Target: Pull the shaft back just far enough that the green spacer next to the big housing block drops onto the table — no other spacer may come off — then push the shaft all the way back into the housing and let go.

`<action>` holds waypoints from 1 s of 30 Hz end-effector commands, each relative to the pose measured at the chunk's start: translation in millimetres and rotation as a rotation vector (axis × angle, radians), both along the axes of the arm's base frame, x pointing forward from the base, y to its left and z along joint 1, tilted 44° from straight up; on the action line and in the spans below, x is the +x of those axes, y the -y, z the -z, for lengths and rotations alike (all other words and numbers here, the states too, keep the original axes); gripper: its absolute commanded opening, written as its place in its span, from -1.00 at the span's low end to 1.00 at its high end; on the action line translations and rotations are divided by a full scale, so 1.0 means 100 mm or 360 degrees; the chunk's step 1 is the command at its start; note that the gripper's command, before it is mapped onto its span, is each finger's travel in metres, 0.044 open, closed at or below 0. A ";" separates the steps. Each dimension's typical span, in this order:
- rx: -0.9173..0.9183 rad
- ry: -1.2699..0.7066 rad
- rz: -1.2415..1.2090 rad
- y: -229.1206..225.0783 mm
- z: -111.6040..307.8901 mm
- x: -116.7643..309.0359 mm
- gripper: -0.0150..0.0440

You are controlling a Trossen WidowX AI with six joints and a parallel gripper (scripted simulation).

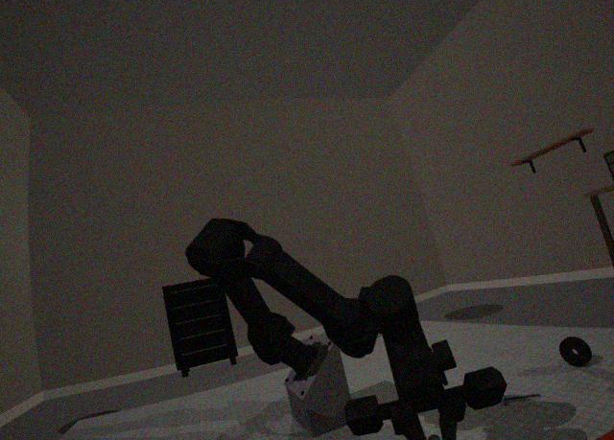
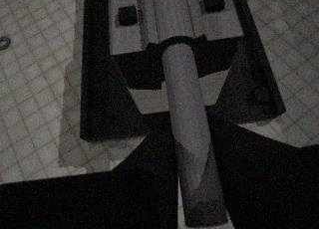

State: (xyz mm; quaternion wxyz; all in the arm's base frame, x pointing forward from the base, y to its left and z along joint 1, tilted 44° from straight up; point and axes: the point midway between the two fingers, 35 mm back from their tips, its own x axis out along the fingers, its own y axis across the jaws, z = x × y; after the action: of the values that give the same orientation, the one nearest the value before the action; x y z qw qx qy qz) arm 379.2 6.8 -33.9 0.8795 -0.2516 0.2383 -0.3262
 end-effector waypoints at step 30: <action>0.0001 0.0000 0.0002 -0.01 0.02 -0.04 -0.49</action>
State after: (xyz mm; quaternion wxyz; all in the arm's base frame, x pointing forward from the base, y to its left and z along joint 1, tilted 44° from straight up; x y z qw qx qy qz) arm 376.2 8.1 -35.0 0.8797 -0.2515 0.2380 -0.3259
